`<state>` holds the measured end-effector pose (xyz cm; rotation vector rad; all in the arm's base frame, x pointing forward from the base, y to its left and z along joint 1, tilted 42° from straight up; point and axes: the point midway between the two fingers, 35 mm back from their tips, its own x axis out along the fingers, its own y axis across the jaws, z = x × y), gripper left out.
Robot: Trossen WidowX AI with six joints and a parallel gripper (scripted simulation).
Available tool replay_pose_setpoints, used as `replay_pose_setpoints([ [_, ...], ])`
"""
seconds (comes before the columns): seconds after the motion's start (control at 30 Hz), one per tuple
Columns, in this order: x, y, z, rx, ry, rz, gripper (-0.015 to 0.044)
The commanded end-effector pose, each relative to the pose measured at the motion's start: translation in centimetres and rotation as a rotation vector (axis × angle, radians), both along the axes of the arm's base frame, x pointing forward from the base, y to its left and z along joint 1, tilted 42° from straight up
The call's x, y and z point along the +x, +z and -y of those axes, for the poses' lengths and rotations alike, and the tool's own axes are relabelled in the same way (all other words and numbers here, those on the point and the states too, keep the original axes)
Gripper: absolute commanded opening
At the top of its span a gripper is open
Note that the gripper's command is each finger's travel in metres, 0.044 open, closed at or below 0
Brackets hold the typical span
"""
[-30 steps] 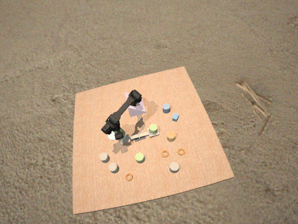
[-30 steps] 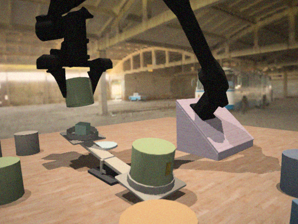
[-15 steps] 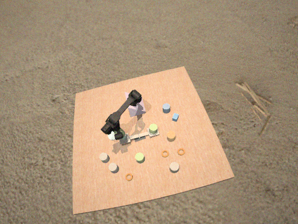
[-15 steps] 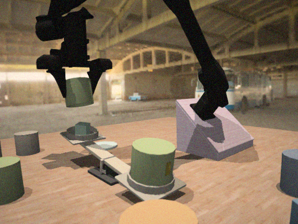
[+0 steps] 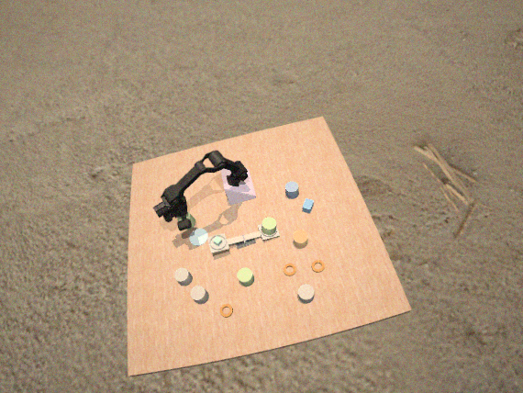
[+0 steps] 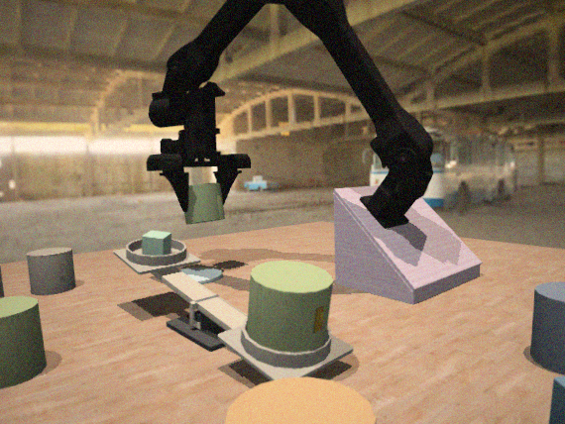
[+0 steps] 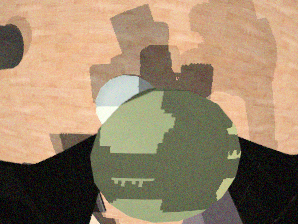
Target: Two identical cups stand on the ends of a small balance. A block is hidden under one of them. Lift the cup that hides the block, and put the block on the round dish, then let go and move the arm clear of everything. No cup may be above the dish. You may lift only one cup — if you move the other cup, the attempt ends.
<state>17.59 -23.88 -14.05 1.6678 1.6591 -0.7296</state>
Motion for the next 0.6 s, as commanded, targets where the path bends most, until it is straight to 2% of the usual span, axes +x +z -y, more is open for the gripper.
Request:
replay_pose_setpoints([
  [0.0,-4.9,-3.1,-0.8,0.011,0.008,-0.004,0.0000],
  [0.1,-6.5,-4.1,-1.2,0.015,0.010,-0.003,0.0000],
  [0.57,-6.4,-7.1,-3.8,0.016,0.010,-0.002,0.0000],
])
